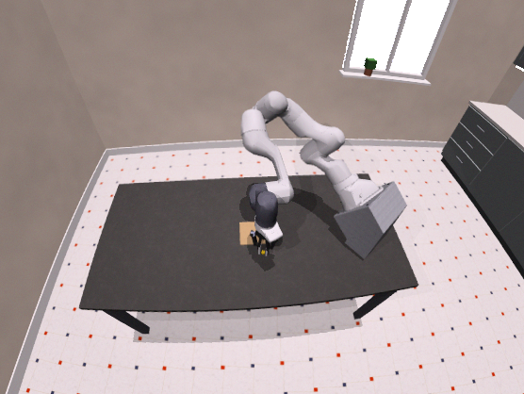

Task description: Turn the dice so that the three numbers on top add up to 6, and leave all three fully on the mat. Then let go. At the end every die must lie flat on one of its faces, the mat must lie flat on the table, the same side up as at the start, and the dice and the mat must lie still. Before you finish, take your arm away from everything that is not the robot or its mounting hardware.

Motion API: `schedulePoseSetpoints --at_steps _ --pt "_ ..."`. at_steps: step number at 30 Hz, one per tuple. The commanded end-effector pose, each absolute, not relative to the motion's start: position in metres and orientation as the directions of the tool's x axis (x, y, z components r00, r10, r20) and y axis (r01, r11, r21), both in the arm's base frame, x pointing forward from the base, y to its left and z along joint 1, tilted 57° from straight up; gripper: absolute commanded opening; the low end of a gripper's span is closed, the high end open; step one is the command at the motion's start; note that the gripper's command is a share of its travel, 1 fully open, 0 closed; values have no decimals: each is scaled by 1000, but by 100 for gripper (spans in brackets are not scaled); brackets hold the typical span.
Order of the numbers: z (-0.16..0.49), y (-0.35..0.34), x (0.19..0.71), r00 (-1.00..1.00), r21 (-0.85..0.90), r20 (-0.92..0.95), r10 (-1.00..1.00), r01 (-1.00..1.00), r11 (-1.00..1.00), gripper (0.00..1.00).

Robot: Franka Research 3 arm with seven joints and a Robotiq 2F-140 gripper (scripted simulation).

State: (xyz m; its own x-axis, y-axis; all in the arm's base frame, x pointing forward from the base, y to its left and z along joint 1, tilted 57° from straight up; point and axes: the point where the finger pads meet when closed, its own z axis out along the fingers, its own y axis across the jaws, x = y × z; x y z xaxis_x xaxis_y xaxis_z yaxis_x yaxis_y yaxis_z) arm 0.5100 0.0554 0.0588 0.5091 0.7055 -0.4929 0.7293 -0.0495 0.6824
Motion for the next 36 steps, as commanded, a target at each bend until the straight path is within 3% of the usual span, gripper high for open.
schedulePoseSetpoints --at_steps 1,28,29,36 --pt "58 55 511 512 685 -488 707 727 -54 19" --pt "58 55 511 512 685 -488 707 727 -54 19" --pt "58 55 511 512 685 -488 707 727 -54 7" --pt "58 55 511 512 685 -488 707 727 -54 7"
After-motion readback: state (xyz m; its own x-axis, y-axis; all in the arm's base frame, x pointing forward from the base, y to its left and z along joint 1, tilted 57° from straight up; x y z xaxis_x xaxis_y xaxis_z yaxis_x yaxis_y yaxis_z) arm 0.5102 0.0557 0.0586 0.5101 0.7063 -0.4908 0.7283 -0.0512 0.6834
